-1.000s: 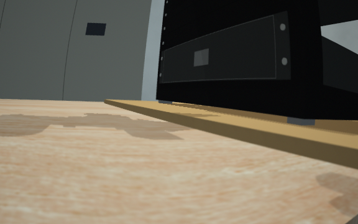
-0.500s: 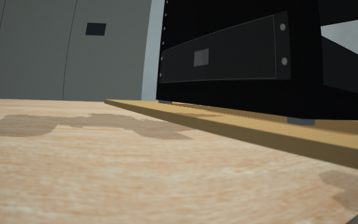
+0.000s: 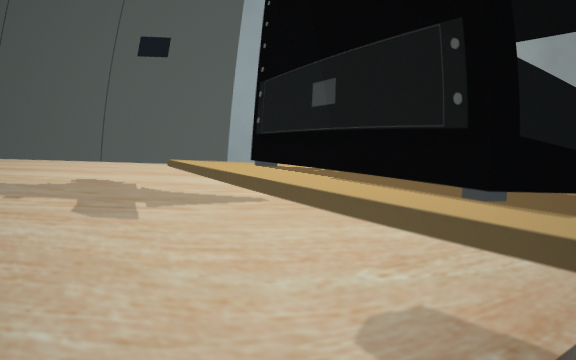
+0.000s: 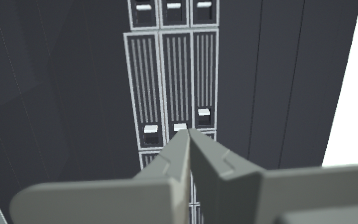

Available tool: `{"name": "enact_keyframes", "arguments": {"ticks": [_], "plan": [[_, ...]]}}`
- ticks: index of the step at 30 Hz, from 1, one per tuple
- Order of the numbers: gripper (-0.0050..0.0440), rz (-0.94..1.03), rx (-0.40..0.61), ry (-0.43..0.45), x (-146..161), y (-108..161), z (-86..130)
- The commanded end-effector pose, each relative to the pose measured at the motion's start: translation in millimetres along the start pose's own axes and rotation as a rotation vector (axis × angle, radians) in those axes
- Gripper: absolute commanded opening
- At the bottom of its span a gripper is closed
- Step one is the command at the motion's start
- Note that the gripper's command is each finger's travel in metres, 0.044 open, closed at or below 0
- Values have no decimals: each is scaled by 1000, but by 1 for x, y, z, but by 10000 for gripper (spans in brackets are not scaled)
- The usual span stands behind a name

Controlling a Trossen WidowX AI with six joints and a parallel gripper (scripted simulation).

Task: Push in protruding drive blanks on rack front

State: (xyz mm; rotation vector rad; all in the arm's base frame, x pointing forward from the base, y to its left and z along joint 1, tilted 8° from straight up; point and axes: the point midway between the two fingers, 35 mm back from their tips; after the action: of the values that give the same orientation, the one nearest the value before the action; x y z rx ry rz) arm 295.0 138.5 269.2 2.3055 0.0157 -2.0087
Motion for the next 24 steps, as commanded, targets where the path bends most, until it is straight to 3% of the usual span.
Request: {"name": "enact_keyframes", "arguments": {"ticks": [1, 16, 24], "plan": [[-50, 2, 8, 0, -1, 3, 17], [-50, 2, 8, 1, -1, 3, 16], [-50, 3, 7, 3, 0, 3, -10]]}}
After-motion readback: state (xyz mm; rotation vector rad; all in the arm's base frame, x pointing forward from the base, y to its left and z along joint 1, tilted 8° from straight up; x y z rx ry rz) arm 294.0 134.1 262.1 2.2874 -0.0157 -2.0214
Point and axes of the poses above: the point midway between the two fingers, 35 mm back from their tips, its own z axis back along the fingers, its own x axis across the jaws, y = z × x, and after that the axes turned 1 degree about z, right-handed
